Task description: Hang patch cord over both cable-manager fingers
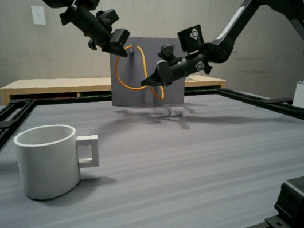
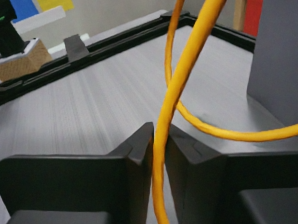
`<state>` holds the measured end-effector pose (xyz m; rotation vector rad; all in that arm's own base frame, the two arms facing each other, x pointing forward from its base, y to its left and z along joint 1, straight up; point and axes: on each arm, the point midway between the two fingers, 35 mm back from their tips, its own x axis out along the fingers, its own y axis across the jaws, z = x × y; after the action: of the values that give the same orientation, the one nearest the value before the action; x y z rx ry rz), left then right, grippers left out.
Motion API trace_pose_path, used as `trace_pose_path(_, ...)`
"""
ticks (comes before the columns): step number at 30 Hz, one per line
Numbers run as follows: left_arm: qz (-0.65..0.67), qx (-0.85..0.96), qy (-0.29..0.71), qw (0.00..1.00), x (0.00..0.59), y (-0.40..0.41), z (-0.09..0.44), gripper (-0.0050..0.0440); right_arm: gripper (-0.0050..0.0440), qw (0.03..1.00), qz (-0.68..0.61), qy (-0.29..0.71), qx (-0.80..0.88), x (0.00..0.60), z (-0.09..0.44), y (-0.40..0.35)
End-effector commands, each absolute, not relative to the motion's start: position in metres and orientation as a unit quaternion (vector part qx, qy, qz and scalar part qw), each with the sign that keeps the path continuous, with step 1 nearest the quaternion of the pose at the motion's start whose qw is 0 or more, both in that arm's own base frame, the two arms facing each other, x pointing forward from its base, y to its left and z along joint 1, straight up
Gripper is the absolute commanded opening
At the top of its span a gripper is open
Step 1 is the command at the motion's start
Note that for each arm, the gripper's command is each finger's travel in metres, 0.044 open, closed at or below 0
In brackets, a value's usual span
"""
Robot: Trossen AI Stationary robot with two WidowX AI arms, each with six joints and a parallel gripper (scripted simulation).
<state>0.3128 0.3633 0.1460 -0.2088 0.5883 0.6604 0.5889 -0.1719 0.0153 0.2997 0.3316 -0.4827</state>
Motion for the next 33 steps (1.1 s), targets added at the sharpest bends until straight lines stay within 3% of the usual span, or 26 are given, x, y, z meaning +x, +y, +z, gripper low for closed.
trace_pose_path(1,0.321,-0.092,0.271,0.903,0.3136,0.3648,0.1597,0.0040,0.0025,0.951,-0.236,0.133,0.151,0.5980,0.0517,-0.1726)
trace_pose_path(33,0.321,-0.092,0.271,0.903,0.3136,0.3648,0.1597,0.0040,0.0025,0.940,-0.257,0.153,0.166,0.5995,0.0509,-0.1719)
